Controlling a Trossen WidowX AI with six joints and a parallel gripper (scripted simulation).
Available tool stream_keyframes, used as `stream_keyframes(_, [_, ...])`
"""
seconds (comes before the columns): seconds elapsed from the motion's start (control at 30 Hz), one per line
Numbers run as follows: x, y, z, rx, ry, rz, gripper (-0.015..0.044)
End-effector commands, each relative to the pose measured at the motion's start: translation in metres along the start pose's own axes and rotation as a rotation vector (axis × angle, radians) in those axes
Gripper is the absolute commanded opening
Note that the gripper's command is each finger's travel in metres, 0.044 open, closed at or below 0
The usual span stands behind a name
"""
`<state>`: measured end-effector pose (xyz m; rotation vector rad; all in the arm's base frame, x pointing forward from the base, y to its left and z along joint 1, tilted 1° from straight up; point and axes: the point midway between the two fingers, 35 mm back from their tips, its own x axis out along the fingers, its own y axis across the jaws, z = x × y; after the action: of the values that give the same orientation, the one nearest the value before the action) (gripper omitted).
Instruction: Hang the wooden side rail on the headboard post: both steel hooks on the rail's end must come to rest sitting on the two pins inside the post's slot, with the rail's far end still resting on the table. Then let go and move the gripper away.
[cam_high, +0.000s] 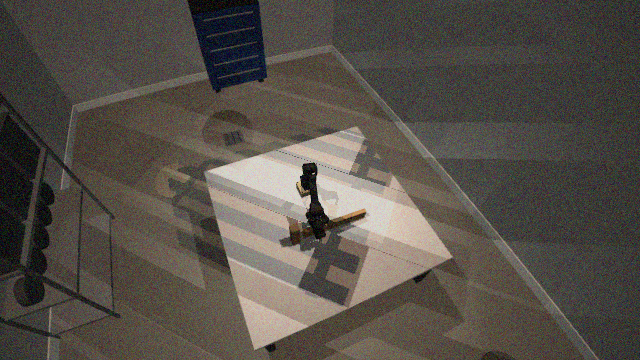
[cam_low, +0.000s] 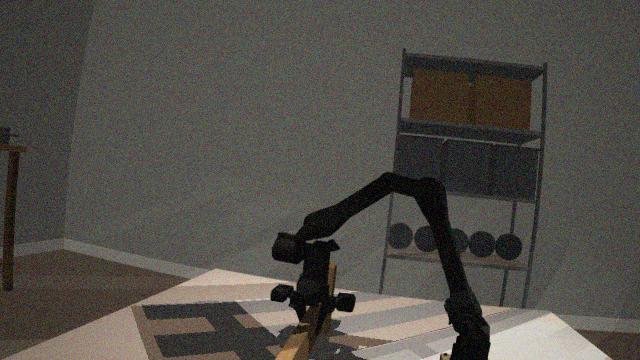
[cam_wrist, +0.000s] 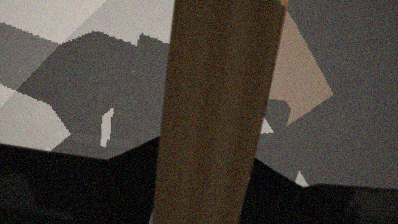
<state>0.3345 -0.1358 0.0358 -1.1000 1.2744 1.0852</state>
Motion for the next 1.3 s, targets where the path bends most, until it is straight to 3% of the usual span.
stream_keyframes(0.0, [-0.0042,-0.0030,-0.0014,-0.004,0.005,-0.010,0.0000])
stream_keyframes(1.27, [-0.0021,-0.0025,-0.0053,-0.004,0.005,-0.010,0.0000])
